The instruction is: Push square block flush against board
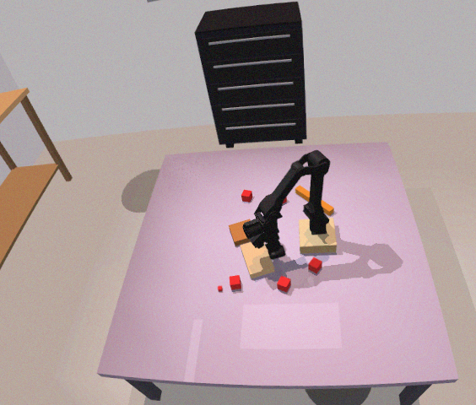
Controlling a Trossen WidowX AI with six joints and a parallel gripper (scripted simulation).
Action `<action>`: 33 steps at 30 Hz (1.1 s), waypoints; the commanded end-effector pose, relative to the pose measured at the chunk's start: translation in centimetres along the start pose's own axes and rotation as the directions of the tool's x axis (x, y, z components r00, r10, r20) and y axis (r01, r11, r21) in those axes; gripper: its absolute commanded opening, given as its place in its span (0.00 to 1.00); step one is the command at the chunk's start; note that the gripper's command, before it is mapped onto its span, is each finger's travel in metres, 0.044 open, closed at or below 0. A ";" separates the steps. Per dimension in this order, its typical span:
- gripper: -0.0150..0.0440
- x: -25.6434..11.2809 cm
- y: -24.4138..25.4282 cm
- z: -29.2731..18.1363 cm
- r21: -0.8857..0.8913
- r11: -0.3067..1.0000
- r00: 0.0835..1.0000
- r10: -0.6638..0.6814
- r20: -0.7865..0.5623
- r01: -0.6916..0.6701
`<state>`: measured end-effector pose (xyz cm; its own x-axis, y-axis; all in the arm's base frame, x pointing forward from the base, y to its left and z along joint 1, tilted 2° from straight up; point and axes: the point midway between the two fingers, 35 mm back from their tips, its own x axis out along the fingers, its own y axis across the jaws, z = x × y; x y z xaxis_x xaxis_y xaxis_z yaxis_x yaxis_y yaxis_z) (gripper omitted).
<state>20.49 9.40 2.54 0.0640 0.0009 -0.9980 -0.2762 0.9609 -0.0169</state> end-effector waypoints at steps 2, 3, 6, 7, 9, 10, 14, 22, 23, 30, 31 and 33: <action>0.25 2.8 -0.3 -1.2 -0.006 1.000 0.999 -0.009 -0.032 0.008; 0.25 2.8 -0.3 -1.2 -0.006 1.000 0.999 -0.009 -0.032 0.008; 0.25 2.8 -0.3 -1.1 -0.006 1.000 0.999 -0.009 -0.032 0.008; 0.25 2.8 -0.3 -1.1 -0.006 1.000 0.999 -0.009 -0.032 0.008; 0.25 2.8 -0.2 -0.9 -0.006 1.000 0.999 -0.009 -0.032 0.008; 0.25 2.8 -0.2 -0.8 -0.006 1.000 0.999 -0.009 -0.032 0.008; 0.25 2.8 -0.2 -0.3 -0.006 1.000 0.999 -0.009 -0.031 0.008; 0.25 2.8 -0.2 0.8 -0.006 1.000 1.000 -0.009 -0.030 0.008; 0.25 2.8 -0.2 0.9 -0.006 1.000 1.000 -0.009 -0.030 0.008; 0.25 2.8 -0.2 1.8 -0.006 1.000 1.000 -0.009 -0.030 0.009; 0.25 2.8 -0.2 1.9 -0.006 1.000 1.000 -0.009 -0.030 0.009; 0.25 2.8 -0.2 2.2 -0.006 1.000 1.000 -0.009 -0.029 0.009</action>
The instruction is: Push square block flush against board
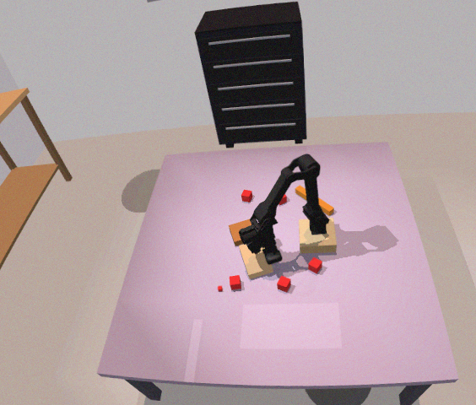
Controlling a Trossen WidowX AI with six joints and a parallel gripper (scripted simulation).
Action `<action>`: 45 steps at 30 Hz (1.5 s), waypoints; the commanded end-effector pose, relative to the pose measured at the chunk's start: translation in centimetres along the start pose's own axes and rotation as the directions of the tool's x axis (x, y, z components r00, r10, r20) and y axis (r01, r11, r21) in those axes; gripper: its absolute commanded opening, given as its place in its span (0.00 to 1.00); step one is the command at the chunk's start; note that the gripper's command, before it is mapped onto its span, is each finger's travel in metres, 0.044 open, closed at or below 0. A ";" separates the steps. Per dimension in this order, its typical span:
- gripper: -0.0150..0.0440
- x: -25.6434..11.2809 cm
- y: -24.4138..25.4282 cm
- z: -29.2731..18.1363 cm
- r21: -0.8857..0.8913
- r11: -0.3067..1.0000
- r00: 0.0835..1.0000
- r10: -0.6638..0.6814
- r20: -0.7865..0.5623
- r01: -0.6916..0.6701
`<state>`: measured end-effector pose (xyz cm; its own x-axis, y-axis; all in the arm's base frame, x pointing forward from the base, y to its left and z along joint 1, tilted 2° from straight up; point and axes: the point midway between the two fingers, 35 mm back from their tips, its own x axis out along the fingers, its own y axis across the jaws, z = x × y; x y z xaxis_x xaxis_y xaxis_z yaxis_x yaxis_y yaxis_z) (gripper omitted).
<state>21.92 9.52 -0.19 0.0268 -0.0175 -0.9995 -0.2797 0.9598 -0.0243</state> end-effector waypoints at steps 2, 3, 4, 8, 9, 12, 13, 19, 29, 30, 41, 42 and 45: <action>0.25 0.0 0.0 1.2 -0.002 1.000 1.000 -0.001 0.012 0.001; 0.25 0.0 0.0 1.3 -0.002 1.000 1.000 -0.001 0.012 0.001; 0.25 0.0 0.0 1.5 -0.002 1.000 1.000 -0.001 0.012 0.001; 0.25 0.0 0.0 2.0 -0.002 1.000 1.000 -0.001 0.012 0.001; 0.25 0.0 0.0 1.9 -0.002 1.000 1.000 -0.001 0.012 0.001; 0.25 0.0 0.0 1.7 -0.002 1.000 1.000 -0.001 0.012 0.001; 0.25 0.0 0.0 1.6 -0.002 1.000 1.000 -0.001 0.012 0.001; 0.25 -0.1 0.0 0.6 -0.002 1.000 1.000 -0.001 0.011 0.001; 0.25 -0.1 0.0 -1.1 -0.002 1.000 1.000 -0.001 0.010 0.001; 0.25 -0.1 0.0 -1.3 -0.002 1.000 1.000 -0.001 0.010 0.001; 0.25 0.1 0.0 -3.1 -0.002 1.000 1.000 -0.001 0.009 0.001; 0.25 0.1 0.0 -3.3 -0.002 1.000 1.000 -0.001 0.008 0.001; 0.25 0.1 0.0 -3.5 -0.002 1.000 1.000 -0.001 0.008 0.001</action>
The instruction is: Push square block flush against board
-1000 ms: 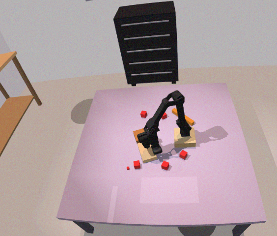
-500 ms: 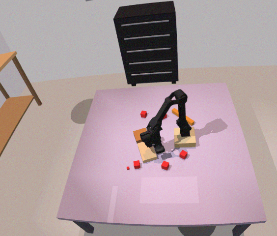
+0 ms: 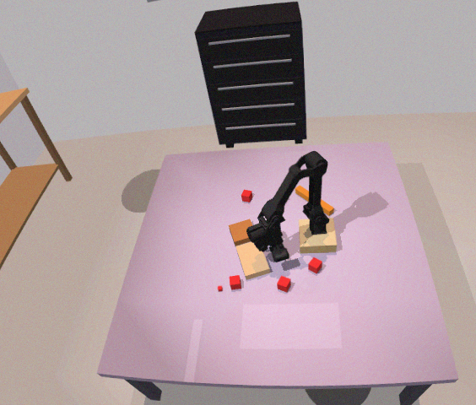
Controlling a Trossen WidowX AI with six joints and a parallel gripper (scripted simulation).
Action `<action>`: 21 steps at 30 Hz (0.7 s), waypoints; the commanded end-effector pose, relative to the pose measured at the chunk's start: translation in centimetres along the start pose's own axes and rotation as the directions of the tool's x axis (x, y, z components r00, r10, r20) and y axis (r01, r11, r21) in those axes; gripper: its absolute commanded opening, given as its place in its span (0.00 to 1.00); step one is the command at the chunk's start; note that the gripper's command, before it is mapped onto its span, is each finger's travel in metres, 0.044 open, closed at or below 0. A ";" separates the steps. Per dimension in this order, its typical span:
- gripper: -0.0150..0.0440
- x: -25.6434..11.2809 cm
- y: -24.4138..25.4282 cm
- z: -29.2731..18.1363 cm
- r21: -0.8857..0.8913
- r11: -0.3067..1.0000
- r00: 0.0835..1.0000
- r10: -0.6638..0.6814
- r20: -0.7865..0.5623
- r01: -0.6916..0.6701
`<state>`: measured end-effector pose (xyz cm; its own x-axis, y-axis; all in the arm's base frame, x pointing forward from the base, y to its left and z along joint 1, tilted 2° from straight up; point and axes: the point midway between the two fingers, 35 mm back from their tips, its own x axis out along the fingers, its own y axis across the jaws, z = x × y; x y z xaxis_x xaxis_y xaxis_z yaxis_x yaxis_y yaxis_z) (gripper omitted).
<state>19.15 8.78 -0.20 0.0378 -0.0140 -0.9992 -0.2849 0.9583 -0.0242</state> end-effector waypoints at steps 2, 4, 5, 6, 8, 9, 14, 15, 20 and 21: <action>0.25 -0.3 0.0 -0.1 0.000 1.000 1.000 0.000 0.000 0.000; 0.25 -2.6 0.0 0.1 0.001 1.000 1.000 0.000 -0.001 0.000; 0.25 -4.2 0.0 0.0 0.002 1.000 1.000 -0.001 -0.002 0.001; 0.25 -5.1 0.0 -0.1 0.003 1.000 1.000 -0.001 -0.002 0.001; 0.25 -5.4 0.0 -0.1 0.003 1.000 1.000 -0.001 -0.003 0.001; 0.25 -5.4 0.0 -0.1 0.003 1.000 1.000 -0.001 -0.003 0.001; 0.25 -4.9 0.2 0.2 -0.023 1.000 1.000 0.000 0.003 0.000; 0.25 -4.9 0.3 0.5 -0.051 0.999 1.000 0.000 0.003 0.000; 0.25 -5.2 1.2 1.9 -0.221 0.975 1.000 -0.001 0.008 0.002; 0.25 -5.3 1.4 2.1 -0.254 0.967 1.000 -0.001 0.009 0.003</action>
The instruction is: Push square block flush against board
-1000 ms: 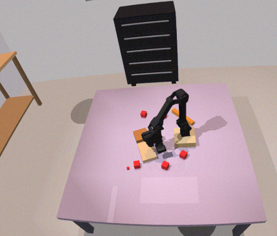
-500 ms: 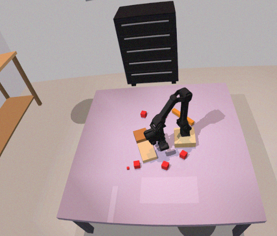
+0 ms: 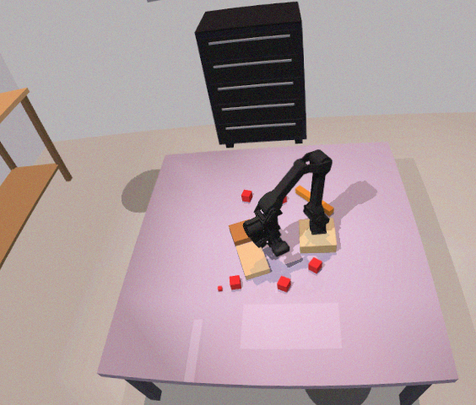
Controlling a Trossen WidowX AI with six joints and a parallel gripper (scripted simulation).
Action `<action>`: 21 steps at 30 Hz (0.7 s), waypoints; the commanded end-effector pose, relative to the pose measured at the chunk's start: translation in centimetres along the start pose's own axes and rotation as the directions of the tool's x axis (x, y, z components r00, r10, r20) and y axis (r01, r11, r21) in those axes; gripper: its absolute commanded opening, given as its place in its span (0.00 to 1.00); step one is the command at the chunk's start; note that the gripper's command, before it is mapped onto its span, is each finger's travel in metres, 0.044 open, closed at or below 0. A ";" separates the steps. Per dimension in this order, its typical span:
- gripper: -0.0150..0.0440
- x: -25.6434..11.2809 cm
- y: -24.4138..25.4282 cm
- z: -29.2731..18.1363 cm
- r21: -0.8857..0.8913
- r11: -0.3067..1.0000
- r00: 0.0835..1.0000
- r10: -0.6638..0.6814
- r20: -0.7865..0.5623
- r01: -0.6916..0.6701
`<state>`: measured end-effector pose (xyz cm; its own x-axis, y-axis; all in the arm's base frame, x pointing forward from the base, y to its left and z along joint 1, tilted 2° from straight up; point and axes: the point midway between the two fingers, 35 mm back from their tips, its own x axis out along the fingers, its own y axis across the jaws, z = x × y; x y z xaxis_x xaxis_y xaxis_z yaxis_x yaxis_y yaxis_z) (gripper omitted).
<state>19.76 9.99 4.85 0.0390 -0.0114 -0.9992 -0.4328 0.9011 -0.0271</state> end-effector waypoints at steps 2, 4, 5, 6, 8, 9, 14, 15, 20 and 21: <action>0.25 -0.3 0.7 1.7 -0.167 0.986 1.000 -0.004 0.007 0.005; 0.25 -0.4 1.0 2.3 -0.235 0.972 1.000 -0.004 0.007 0.005; 0.25 -0.5 1.2 2.6 -0.269 0.963 1.000 -0.003 0.007 0.005; 0.25 -0.5 1.3 2.8 -0.302 0.953 1.000 -0.003 0.007 0.005; 0.25 -0.6 1.7 3.4 -0.368 0.930 1.000 -0.002 0.007 0.005; 0.25 -0.6 1.9 3.7 -0.400 0.916 1.000 -0.002 0.007 0.005; 0.25 -0.8 2.9 5.1 -0.545 0.839 1.000 -0.001 0.006 0.004; 0.25 -0.8 3.1 5.3 -0.571 0.821 1.000 -0.001 0.006 0.004; 0.25 -0.8 4.2 6.7 -0.692 0.722 1.000 0.001 0.006 0.004; 0.25 -0.8 4.4 6.9 -0.714 0.700 1.000 0.001 0.006 0.004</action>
<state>23.48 15.90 5.77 0.0443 -0.0051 -0.9990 -0.9077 0.4175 -0.0424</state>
